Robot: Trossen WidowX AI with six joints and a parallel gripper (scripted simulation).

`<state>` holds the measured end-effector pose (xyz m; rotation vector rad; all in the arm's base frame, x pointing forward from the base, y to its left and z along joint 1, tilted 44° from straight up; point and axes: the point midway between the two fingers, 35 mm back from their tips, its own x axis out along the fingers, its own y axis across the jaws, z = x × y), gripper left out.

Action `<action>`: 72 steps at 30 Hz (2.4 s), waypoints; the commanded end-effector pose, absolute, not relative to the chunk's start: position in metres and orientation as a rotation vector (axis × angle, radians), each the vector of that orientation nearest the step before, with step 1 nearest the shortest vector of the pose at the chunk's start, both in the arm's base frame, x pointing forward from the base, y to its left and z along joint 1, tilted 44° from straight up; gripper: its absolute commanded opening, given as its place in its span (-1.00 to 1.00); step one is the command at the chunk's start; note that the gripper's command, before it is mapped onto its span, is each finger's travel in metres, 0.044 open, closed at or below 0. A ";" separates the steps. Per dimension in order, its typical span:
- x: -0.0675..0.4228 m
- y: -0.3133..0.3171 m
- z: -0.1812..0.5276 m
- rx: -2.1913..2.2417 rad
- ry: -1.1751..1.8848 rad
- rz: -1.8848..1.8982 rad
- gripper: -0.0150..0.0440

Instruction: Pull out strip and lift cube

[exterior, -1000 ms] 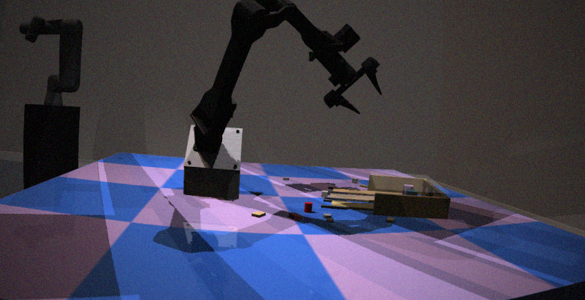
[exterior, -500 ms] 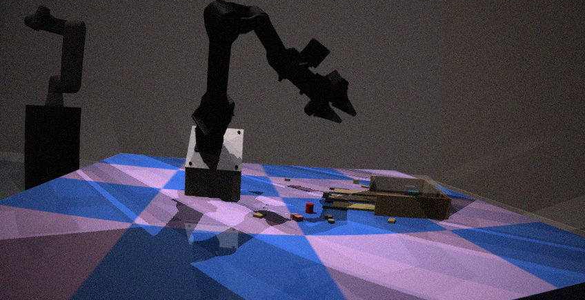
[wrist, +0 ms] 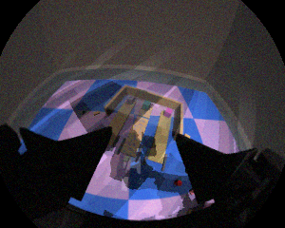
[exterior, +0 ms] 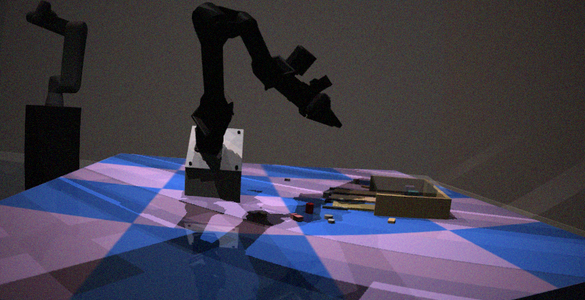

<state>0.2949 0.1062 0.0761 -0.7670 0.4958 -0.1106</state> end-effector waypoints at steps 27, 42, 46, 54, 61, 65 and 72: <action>0.374 0.138 0.007 -0.601 0.935 -0.284 -0.49; 0.393 0.121 -0.071 -0.456 1.297 -0.658 -0.49; 0.393 0.121 -0.071 -0.455 1.298 -0.660 -0.49; 0.395 0.116 -0.078 -0.455 1.298 -0.659 -0.49; 0.397 0.108 -0.087 -0.455 1.298 -0.659 -0.49; 0.398 0.104 -0.092 -0.456 1.298 -0.659 -0.49; 0.399 0.097 -0.101 -0.456 1.297 -0.660 -0.49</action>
